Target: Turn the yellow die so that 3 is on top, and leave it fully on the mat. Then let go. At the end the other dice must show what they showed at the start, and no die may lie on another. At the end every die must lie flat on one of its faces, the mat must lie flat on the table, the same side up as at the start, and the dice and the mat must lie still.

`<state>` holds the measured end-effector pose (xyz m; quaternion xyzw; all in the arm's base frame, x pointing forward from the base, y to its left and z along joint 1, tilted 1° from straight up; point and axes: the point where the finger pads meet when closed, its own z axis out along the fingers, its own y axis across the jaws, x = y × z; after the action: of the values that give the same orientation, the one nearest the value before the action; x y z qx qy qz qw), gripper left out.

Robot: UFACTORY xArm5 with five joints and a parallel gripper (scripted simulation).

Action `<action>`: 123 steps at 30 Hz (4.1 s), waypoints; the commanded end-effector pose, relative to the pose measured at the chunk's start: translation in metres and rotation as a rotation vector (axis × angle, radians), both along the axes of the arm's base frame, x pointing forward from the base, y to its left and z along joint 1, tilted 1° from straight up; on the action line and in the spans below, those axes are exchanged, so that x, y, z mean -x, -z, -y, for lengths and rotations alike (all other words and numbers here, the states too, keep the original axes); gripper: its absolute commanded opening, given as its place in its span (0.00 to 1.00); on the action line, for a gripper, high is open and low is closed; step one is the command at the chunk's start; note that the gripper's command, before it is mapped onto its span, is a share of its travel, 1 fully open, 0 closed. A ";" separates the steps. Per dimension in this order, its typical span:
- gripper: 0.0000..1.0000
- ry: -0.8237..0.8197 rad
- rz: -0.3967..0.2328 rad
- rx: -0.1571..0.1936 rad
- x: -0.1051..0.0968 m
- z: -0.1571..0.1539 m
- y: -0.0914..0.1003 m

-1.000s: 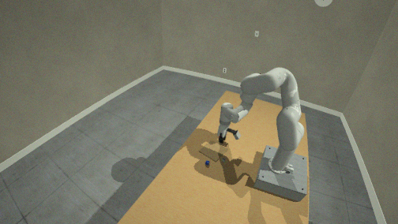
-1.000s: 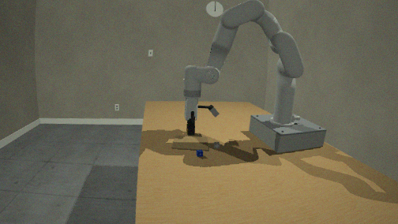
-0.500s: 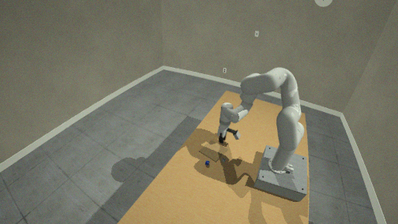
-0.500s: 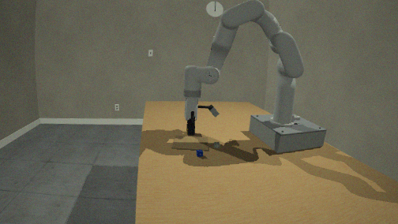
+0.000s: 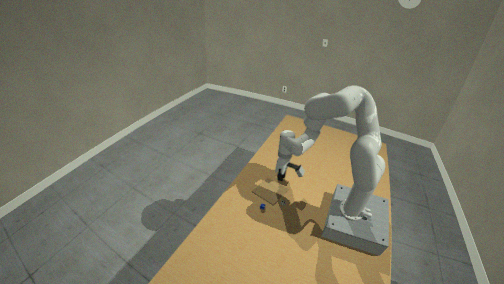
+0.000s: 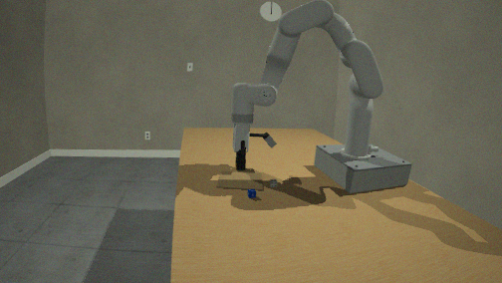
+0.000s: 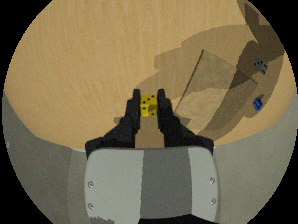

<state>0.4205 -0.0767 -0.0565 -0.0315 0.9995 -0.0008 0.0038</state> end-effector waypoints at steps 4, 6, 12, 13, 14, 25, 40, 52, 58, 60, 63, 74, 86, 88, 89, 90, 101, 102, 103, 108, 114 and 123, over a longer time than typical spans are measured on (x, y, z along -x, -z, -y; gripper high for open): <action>0.15 0.000 0.003 0.001 -0.001 0.000 -0.001; 0.15 0.000 0.003 0.001 -0.001 0.000 -0.001; 0.15 0.000 0.003 0.001 -0.001 0.000 -0.001; 0.15 0.000 0.003 0.001 -0.001 0.000 -0.001; 0.15 0.000 0.003 0.001 -0.001 0.000 -0.001; 0.15 0.000 0.003 0.001 -0.001 0.000 -0.001; 0.15 0.000 0.003 0.001 -0.001 0.000 -0.015; 0.15 0.000 0.003 0.001 0.000 0.001 -0.090; 0.15 0.000 0.003 0.001 0.000 0.001 -0.100; 0.15 0.000 0.003 0.001 0.000 0.001 -0.100; 0.15 0.000 0.003 0.001 0.000 0.001 -0.100; 0.15 -0.033 0.003 0.001 0.000 0.000 -0.100; 0.15 -0.348 0.003 0.004 -0.003 -0.011 -0.100; 0.15 -0.408 0.003 0.004 -0.003 -0.013 -0.100; 0.15 -0.423 0.003 0.004 -0.004 -0.013 -0.100; 0.15 -0.467 0.003 0.005 -0.004 -0.015 -0.100; 0.15 -0.762 0.003 0.007 -0.006 -0.025 -0.099; 0.15 -0.762 0.003 0.007 -0.006 -0.025 -0.099; 0.15 -0.819 0.003 0.008 -0.006 -0.027 -0.099; 0.15 -0.920 0.003 0.009 -0.007 -0.031 -0.099; 0.15 -1.088 0.003 0.010 -0.008 -0.037 -0.099; 0.15 -1.353 0.003 0.013 -0.009 -0.046 -0.099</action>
<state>0.4284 -0.0342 0.0416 -0.6023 0.7983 -0.0033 0.0037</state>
